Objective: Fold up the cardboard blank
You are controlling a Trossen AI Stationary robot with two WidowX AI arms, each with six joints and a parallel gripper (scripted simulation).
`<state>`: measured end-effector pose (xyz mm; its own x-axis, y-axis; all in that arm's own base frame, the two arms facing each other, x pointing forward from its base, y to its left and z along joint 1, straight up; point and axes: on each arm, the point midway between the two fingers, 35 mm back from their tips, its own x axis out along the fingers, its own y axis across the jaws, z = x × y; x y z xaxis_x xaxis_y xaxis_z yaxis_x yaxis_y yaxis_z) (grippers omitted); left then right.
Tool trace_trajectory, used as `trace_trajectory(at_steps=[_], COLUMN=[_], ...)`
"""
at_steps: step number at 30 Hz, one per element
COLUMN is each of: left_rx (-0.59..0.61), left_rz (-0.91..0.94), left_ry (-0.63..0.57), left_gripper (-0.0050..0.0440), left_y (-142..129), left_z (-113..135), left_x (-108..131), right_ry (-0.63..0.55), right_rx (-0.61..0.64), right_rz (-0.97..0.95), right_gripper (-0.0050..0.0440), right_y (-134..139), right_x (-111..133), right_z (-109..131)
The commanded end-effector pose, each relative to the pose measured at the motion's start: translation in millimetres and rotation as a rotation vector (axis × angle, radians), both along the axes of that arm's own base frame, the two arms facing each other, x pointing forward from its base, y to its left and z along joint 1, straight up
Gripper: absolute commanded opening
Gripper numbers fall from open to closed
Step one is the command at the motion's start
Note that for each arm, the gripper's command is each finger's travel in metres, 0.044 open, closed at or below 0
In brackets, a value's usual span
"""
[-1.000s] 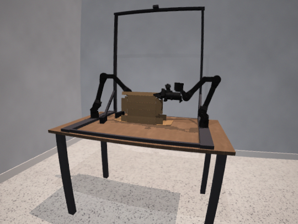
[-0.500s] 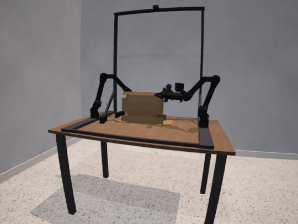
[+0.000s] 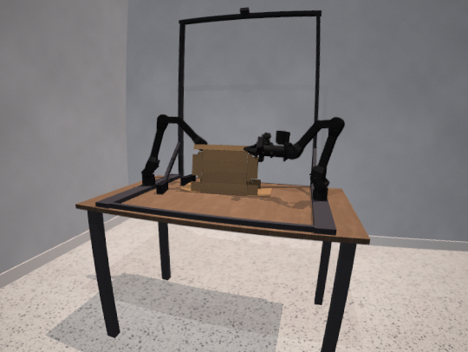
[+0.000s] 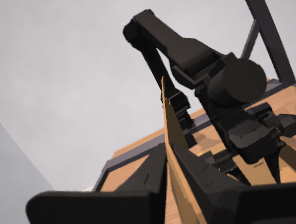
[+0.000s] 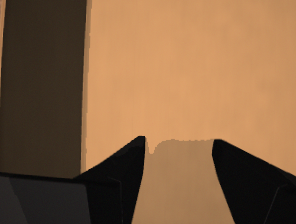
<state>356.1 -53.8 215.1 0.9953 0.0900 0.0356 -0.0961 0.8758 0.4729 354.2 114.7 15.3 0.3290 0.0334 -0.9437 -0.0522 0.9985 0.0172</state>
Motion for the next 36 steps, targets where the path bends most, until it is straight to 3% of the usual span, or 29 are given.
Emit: trace_trajectory(at_steps=[1, 4, 10, 17, 26, 29, 34, 36], left_rx=[0.051, 0.142, 0.145, 0.146, 0.159, 0.159, 0.159, 0.159], left_rz=[0.021, 0.067, 0.068, 0.070, 0.086, 0.086, 0.086, 0.086], left_ry=[-0.028, -0.018, -0.018, -0.018, -0.009, -0.009, -0.009, -0.009], left_gripper=[0.0068, 0.0140, 0.0276, 0.0276, 0.0276, 0.0276, 0.0276, 0.0228], left_y=[-10, -23, -24, -26, -41, -41, -41, -41], left_z=[8, 3, 3, 3, -4, -5, -5, -5], left_x=[0, -5, -5, -11, -98, -99, -99, -99], right_ry=[0.102, 0.113, 0.112, 0.109, 0.096, 0.098, 0.106, 0.106], right_rx=[-0.032, -0.029, -0.022, -0.025, -0.044, -0.034, -0.009, -0.010], right_rz=[-0.012, -0.006, 0.006, 0.003, -0.031, -0.021, 0.023, 0.022], right_gripper=[0.0196, 0.0196, 0.0196, 0.0196, 0.0196, 0.0196, 0.0196, 0.0196], right_y=[-10, -11, -2, 1, -18, -26, -13, -12], right_x=[-18, -21, -30, -33, -24, -20, -22, -19], right_z=[-31, -33, -38, -39, -37, -35, -34, -29])
